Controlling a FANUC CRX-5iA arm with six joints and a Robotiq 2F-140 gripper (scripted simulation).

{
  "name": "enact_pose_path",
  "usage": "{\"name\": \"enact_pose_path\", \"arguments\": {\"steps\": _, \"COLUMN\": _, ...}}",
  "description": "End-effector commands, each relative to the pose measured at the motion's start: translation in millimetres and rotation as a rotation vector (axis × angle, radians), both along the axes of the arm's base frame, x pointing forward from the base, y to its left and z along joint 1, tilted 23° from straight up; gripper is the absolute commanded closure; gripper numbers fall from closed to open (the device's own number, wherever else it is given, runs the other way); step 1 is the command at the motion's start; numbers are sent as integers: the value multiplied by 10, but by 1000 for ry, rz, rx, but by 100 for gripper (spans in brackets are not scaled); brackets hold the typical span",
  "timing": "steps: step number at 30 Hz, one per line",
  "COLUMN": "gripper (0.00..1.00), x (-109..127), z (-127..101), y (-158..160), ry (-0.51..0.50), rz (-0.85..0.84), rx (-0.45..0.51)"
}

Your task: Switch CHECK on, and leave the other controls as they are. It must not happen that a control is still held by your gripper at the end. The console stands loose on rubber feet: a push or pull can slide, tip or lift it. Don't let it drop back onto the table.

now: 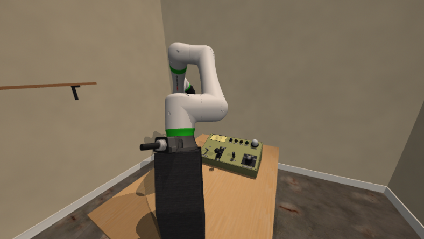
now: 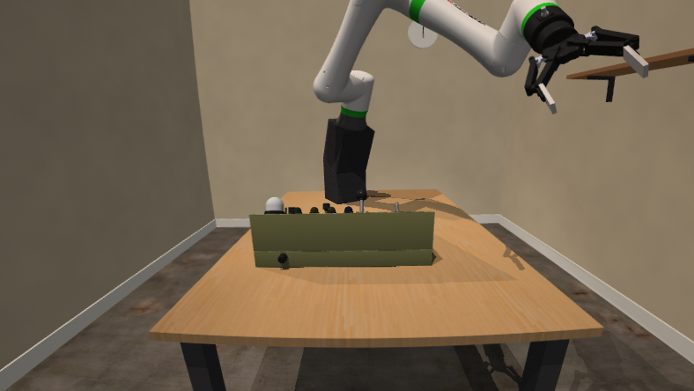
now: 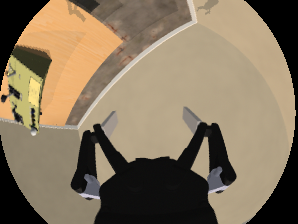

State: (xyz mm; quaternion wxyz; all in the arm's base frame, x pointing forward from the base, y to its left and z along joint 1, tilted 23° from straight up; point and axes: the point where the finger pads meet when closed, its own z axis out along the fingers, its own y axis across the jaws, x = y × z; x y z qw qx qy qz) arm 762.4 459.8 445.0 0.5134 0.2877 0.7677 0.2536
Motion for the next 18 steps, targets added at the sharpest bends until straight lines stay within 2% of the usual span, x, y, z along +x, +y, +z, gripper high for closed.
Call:
{"name": "enact_pose_path", "arguments": {"steps": 1, "gripper": 0, "x": 182, "z": 277, "y": 217, "ry": -32, "rz": -49, "rx": 53}}
{"name": "enact_pose_path", "arguments": {"steps": 4, "gripper": 0, "x": 266, "z": 486, "y": 368, "ry": -61, "rz": -83, "rx": 106}}
{"name": "enact_pose_path", "arguments": {"steps": 6, "gripper": 0, "x": 266, "z": 486, "y": 368, "ry": -61, "rz": -83, "rx": 106}}
{"name": "enact_pose_path", "arguments": {"steps": 8, "gripper": 0, "x": 330, "z": 690, "y": 517, "ry": -91, "rz": -121, "rx": 167}}
{"name": "enact_pose_path", "arguments": {"steps": 10, "gripper": 0, "x": 330, "z": 690, "y": 517, "ry": -91, "rz": -121, "rx": 167}}
{"name": "enact_pose_path", "arguments": {"steps": 13, "gripper": 0, "x": 368, "z": 880, "y": 657, "ry": -121, "rz": -160, "rx": 234}}
{"name": "enact_pose_path", "arguments": {"steps": 17, "gripper": 0, "x": 375, "z": 968, "y": 722, "ry": -136, "rz": -181, "rx": 271}}
{"name": "enact_pose_path", "arguments": {"steps": 18, "gripper": 0, "x": 373, "z": 1050, "y": 782, "ry": -150, "rz": -202, "rx": 309}}
